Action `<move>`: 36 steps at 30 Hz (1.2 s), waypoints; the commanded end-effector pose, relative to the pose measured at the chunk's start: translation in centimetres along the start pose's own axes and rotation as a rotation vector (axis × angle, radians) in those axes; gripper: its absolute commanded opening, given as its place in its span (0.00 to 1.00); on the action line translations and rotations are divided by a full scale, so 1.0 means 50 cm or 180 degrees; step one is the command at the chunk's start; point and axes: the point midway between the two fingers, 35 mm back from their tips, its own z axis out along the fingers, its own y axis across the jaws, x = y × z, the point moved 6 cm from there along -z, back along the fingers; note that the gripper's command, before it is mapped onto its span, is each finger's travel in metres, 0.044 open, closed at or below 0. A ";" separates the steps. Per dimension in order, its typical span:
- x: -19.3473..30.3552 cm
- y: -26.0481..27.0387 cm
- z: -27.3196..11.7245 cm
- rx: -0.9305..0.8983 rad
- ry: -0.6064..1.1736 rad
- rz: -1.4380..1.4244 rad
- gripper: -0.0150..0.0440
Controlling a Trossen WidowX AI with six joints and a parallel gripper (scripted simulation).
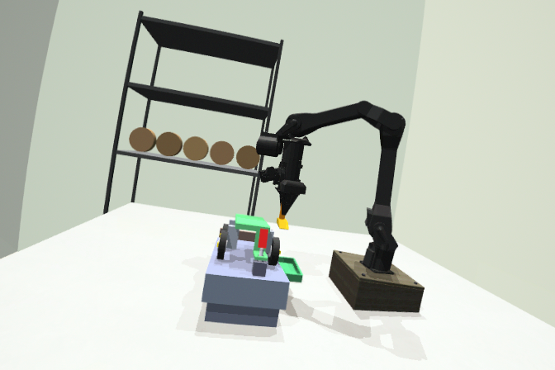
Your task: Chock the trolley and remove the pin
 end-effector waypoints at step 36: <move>-0.075 -0.084 0.041 -0.0313 -0.0018 -0.0009 0.25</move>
